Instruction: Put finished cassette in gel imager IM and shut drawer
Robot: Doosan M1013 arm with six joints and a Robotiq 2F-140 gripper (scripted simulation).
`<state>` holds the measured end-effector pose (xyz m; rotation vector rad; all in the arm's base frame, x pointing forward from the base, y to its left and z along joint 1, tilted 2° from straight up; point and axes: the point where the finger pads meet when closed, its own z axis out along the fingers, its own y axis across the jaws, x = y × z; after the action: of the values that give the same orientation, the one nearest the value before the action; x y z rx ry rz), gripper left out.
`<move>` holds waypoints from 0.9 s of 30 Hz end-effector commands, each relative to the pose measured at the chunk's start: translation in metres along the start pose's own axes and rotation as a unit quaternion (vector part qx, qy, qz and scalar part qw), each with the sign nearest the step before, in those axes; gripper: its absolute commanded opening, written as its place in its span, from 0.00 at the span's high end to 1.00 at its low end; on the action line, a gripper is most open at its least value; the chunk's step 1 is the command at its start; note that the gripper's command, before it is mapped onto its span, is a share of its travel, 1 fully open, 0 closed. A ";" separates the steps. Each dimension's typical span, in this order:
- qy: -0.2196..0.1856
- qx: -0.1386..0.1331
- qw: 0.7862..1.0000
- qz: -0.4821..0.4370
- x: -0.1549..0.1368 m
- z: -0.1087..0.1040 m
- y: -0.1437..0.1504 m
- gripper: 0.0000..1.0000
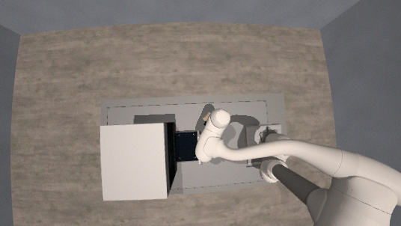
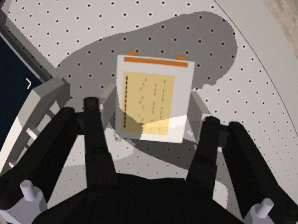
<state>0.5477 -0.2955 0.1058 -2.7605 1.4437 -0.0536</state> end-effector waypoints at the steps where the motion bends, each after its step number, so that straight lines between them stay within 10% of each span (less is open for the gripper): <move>1: 0.000 0.000 1.000 0.000 0.000 -0.001 0.000 0.90; 27: 0.000 0.000 1.000 0.000 0.000 -0.023 0.000 0.90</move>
<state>0.5468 -0.2957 0.1270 -2.7605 1.4437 -0.0536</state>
